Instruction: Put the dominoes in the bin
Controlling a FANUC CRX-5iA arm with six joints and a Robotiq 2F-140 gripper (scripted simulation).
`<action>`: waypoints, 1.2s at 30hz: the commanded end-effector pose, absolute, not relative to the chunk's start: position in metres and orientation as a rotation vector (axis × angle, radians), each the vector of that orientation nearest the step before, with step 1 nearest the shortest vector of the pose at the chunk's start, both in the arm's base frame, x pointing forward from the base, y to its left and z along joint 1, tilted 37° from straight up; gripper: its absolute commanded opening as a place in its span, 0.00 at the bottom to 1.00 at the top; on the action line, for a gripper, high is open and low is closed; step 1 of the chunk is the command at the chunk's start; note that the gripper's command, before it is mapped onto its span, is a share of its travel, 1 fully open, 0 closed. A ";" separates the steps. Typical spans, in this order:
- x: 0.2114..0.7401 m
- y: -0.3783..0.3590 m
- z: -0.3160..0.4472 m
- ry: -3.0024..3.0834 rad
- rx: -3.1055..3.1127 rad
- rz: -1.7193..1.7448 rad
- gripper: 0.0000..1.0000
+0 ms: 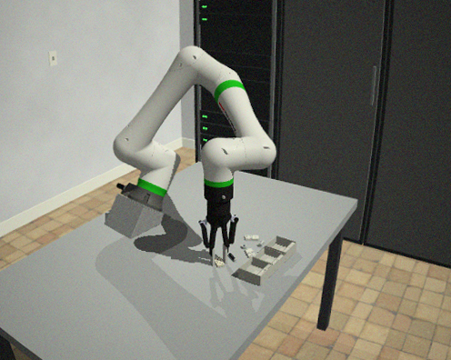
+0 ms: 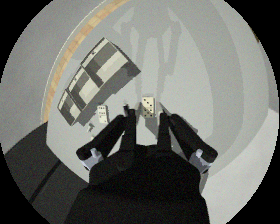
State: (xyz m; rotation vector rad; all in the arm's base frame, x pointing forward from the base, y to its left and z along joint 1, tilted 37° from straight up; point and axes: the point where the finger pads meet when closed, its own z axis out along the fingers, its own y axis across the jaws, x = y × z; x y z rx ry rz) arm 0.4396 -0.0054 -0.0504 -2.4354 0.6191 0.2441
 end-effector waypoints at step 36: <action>0.440 -0.010 -0.045 0.619 -2.436 0.244 0.13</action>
